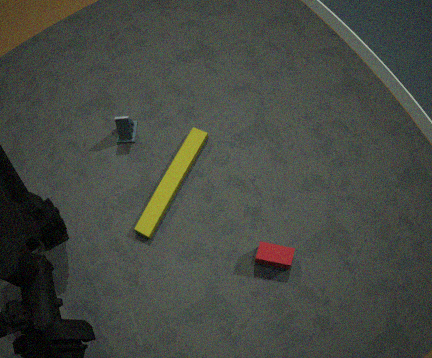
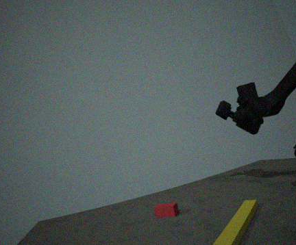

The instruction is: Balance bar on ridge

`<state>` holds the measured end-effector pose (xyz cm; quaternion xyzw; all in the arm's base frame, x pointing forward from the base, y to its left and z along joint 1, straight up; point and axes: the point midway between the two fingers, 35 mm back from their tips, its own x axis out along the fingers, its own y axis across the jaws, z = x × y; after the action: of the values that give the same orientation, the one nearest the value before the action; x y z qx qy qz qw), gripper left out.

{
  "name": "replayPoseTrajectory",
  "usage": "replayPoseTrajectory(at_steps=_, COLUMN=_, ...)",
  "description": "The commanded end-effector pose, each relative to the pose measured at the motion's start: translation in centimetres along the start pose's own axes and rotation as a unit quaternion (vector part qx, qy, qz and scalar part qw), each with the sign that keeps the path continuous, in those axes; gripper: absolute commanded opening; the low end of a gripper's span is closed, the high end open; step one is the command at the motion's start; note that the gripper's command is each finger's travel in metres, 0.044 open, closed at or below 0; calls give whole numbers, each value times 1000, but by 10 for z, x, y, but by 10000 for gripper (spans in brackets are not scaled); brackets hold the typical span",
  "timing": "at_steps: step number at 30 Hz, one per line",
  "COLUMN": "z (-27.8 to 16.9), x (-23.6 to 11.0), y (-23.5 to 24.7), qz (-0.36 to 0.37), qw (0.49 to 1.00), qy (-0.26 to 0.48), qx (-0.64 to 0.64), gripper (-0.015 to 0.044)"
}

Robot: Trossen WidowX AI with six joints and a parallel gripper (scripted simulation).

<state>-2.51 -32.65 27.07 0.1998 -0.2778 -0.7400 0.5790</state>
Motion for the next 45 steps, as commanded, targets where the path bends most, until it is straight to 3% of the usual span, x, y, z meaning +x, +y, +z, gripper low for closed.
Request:
replayPoseTrajectory(at_steps=1, z=-22, x=3, y=13, qz=9, qw=998, qy=48, qx=-39, gripper=315)
replayPoseTrajectory(at_steps=24, z=-143, x=-32, y=82, qz=118, qw=913, qy=286, qx=-265, gripper=315)
replayPoseTrajectory(at_steps=45, z=-229, x=-121, y=123, qz=263, qw=729, qy=434, qx=-459, gripper=315)
